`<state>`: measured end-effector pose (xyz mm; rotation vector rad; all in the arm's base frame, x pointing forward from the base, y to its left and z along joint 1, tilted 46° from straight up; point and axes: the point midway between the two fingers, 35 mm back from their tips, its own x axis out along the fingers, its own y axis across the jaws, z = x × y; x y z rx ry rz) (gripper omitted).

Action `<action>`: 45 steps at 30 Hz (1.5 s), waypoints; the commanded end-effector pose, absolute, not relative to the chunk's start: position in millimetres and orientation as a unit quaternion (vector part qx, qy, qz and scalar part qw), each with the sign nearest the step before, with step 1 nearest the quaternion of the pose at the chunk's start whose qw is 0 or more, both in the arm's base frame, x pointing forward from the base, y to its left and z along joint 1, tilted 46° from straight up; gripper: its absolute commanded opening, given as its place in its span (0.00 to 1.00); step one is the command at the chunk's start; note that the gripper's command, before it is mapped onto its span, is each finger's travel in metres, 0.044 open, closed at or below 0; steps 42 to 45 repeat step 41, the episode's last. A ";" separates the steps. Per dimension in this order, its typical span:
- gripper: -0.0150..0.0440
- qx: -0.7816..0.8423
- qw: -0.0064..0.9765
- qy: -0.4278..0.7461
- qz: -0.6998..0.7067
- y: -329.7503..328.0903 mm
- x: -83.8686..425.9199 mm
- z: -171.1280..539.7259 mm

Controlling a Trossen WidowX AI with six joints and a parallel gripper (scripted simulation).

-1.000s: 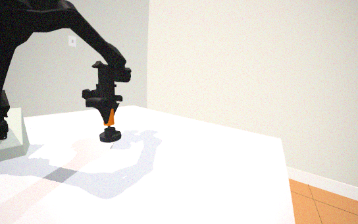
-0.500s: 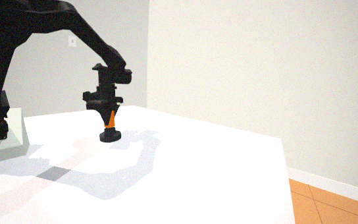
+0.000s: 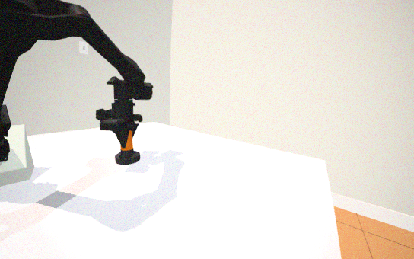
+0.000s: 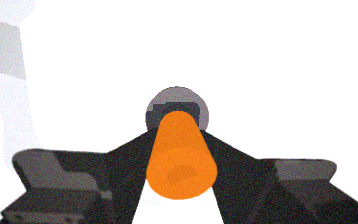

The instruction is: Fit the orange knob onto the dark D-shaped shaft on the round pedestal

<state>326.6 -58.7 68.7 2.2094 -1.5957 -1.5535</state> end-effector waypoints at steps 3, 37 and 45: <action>0.34 0.705 0.003 -0.508 -0.495 -57.8 327.0 69.1; 1.00 0.704 0.002 -0.507 -0.497 11.5 329.2 134.3; 1.00 0.704 0.002 -0.507 -0.497 11.5 329.2 134.3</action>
